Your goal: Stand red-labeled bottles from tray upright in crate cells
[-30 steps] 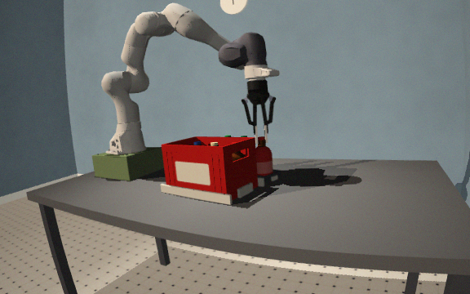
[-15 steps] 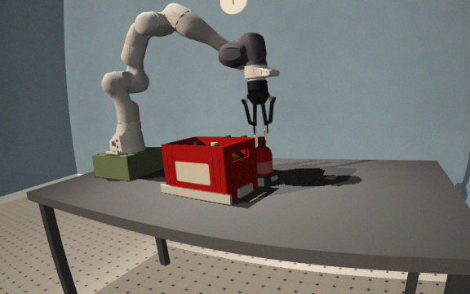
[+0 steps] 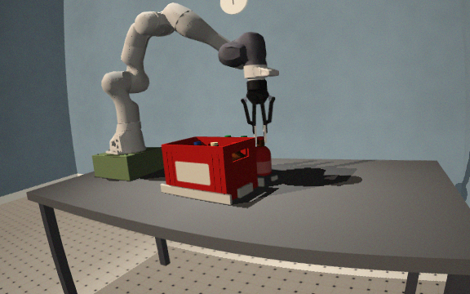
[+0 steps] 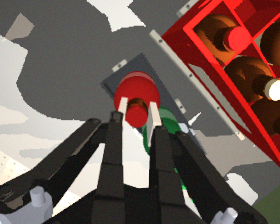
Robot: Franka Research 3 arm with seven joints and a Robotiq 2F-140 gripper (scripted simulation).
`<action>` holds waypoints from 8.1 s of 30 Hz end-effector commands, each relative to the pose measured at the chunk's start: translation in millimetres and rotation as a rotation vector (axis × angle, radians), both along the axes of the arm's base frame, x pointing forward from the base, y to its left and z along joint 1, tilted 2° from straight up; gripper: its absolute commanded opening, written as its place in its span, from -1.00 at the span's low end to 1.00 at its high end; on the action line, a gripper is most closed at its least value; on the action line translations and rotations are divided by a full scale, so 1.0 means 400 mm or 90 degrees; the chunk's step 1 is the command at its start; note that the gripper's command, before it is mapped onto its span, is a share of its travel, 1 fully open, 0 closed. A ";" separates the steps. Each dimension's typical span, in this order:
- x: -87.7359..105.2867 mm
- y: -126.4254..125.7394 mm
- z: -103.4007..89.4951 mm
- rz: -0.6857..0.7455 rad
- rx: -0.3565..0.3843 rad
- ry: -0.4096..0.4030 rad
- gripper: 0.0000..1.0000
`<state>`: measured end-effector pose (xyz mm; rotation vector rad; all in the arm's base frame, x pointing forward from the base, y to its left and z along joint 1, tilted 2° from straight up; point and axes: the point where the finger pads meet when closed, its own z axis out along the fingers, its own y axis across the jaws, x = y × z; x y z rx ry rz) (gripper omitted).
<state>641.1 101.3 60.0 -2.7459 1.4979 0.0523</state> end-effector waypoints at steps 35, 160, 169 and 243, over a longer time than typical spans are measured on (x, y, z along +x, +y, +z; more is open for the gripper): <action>0.007 -0.006 0.090 -0.002 0.000 -0.005 -1.00; 0.028 -0.001 0.218 -0.002 0.000 -0.005 -1.00; 0.028 -0.001 0.218 -0.002 0.000 -0.005 -1.00; 0.028 0.000 0.297 -0.002 0.000 -0.005 -1.00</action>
